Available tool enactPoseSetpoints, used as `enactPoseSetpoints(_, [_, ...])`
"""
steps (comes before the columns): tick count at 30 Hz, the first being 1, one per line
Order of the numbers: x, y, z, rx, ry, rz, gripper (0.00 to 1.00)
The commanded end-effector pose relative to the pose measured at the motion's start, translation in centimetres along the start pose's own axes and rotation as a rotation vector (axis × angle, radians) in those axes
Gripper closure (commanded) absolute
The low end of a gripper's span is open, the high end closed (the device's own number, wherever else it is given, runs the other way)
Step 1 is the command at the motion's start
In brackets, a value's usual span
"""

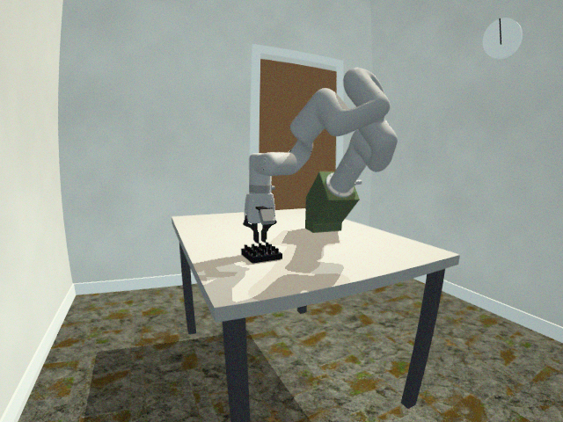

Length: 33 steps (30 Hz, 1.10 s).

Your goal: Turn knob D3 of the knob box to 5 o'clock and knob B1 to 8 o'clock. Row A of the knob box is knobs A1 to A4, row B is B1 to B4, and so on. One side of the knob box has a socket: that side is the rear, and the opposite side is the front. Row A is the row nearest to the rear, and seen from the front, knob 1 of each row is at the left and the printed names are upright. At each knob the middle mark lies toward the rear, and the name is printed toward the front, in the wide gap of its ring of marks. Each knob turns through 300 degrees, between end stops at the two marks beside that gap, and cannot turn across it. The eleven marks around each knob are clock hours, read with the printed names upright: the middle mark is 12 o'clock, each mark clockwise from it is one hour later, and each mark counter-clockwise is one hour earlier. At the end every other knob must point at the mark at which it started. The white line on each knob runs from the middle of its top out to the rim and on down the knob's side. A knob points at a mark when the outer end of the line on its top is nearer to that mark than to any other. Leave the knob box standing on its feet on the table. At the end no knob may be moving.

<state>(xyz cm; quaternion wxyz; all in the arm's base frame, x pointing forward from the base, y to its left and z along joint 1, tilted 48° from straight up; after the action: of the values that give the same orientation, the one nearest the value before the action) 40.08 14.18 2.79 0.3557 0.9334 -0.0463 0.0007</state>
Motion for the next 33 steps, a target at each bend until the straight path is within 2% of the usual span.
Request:
enactPoseSetpoints(1, [0.1,0.1,0.0,0.000,0.001,0.002,0.81])
enactPoseSetpoints(33, [0.1,-1.1,0.0,0.000,0.000,0.002,0.81])
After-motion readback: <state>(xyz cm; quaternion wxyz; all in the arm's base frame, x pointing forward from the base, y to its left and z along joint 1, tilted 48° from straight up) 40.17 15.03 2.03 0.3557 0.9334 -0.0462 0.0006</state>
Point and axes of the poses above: the point where the finger pads meet when closed, its own y axis back along the fingers, its own x axis across the jaws, z = x × y, the point moved 4 cm from there along y, back along the fingers, and after that the axes turned 4 degrees about -y, right-handed, at the moved point
